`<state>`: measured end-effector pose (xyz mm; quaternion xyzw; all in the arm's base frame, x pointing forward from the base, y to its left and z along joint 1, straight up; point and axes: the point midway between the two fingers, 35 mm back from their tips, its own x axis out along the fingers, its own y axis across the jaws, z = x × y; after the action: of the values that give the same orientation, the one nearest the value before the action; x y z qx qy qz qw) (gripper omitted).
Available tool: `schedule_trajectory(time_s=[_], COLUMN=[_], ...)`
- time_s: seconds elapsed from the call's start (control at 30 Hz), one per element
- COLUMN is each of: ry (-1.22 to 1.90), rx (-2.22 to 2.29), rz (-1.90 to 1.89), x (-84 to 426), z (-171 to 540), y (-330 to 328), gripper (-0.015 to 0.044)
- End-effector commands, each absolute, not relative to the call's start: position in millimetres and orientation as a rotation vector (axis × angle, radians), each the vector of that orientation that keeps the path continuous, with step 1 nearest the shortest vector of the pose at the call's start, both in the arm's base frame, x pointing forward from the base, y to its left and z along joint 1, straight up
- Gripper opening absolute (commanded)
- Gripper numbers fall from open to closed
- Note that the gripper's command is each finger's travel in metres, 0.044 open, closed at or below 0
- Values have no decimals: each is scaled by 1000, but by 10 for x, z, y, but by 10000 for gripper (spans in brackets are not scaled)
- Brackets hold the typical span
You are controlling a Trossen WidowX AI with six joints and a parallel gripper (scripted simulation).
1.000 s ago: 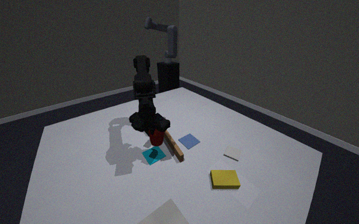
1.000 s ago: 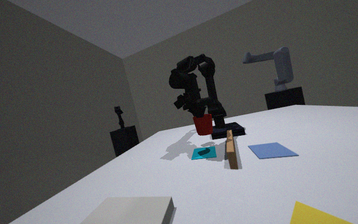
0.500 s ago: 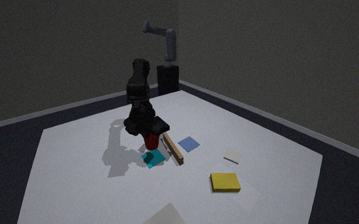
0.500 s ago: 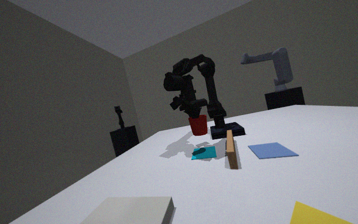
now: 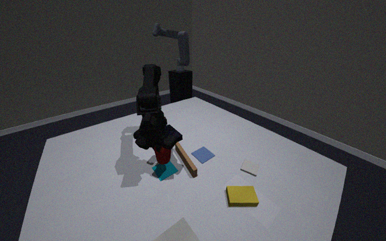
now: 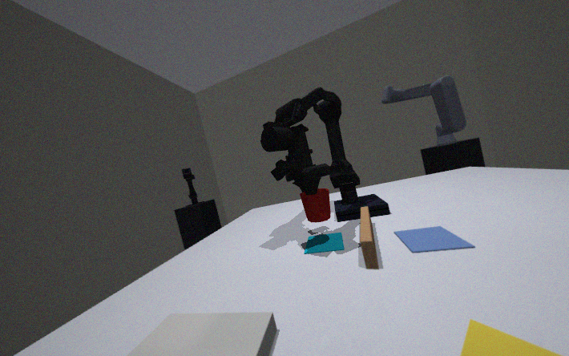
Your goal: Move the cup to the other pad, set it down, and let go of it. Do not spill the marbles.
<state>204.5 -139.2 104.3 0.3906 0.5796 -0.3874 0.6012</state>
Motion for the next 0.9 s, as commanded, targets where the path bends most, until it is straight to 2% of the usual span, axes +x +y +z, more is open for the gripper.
schedule_trajectory(time_s=[0.0,0.87], ry=[1350,1350], rx=[897,897], rz=[-898,-898], x=[2040,2039], z=[983,643], y=[-1400,-1426], gripper=[0,0])
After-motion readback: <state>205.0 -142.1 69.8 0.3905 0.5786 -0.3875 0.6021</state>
